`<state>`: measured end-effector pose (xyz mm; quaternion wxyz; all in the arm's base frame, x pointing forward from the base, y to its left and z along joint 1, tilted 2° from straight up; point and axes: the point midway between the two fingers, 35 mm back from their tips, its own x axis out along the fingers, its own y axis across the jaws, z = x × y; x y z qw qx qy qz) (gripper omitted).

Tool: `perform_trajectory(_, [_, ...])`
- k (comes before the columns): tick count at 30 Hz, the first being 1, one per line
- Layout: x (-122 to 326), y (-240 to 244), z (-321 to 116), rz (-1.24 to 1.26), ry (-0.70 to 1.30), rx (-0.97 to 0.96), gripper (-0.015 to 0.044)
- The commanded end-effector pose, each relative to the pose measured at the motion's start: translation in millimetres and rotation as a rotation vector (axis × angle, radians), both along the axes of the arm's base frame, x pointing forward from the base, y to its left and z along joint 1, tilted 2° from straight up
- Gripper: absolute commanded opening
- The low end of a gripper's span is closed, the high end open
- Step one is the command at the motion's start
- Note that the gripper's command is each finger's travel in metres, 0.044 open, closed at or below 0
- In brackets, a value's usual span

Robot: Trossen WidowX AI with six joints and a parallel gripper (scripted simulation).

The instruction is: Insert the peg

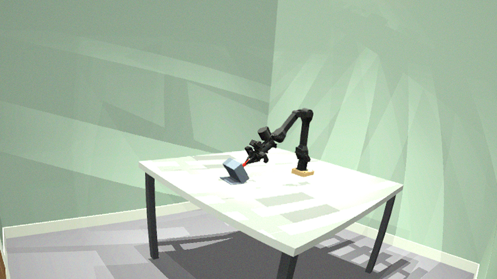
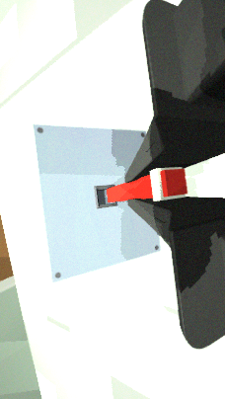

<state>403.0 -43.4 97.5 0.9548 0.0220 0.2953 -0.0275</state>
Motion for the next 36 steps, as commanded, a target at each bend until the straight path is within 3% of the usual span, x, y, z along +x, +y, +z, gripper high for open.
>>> perform_trajectory(1, [3.4,-0.3,3.8,0.002,-0.009,-0.001,0.0])
perform_trajectory(36, [9.1,-0.6,5.0,0.002,-0.01,-0.001,0.0])
